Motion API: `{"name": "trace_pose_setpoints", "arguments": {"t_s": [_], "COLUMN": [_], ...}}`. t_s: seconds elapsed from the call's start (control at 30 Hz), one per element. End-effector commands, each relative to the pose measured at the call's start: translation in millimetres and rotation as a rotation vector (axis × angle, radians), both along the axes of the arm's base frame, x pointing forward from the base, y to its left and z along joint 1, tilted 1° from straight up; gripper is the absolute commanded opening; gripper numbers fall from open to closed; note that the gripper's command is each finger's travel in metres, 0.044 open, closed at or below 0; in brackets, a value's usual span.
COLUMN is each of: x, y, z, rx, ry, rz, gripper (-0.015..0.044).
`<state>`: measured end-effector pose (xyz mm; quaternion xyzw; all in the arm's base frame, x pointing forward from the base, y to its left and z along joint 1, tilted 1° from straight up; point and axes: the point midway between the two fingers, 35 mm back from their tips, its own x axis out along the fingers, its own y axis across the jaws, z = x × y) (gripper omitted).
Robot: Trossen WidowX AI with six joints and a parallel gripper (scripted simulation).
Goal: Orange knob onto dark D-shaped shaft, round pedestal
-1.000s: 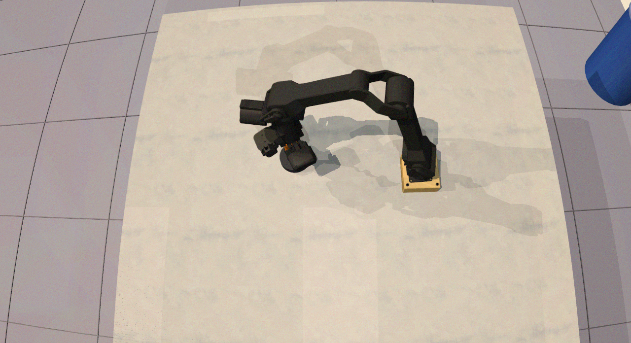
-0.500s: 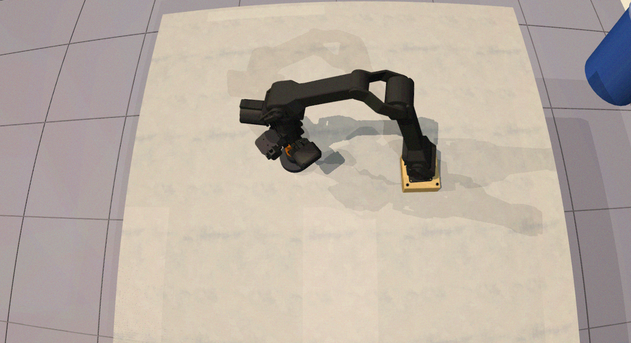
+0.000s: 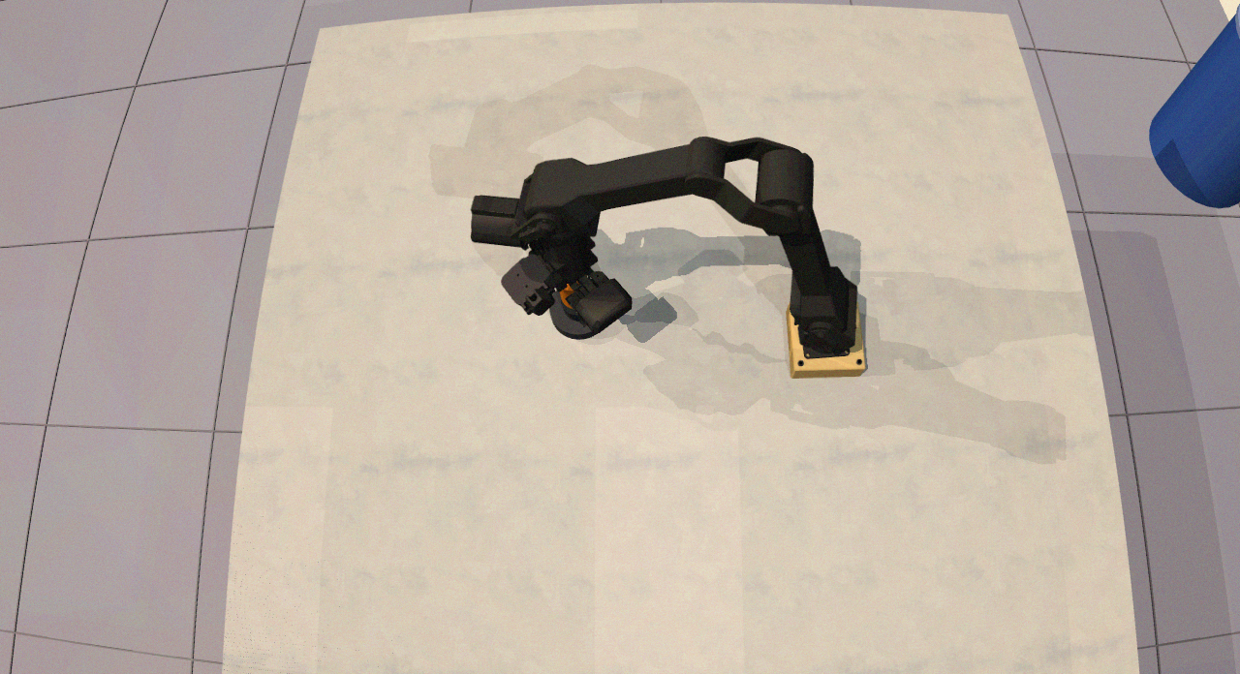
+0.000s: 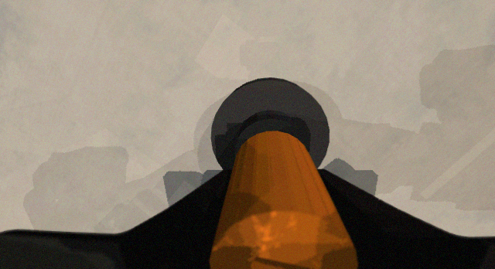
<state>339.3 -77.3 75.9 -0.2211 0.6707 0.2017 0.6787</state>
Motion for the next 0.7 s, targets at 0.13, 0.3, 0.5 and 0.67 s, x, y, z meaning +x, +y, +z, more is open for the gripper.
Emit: {"name": "trace_pose_setpoints", "arguments": {"t_s": [0.13, 0.3, 0.5, 0.67], "x": [0.4, 0.4, 0.4, 0.4], "y": [-0.5, -0.5, -0.5, -0.5], "z": [-0.5, -0.8, -0.8, -1.3], "rx": [-0.003, -0.003, -0.003, -0.002], "ry": [0.000, 0.000, 0.000, -0.002], "rz": [0.017, 0.017, 0.017, -0.053], "gripper": [0.0000, 0.0000, 0.0000, 0.0000]}}
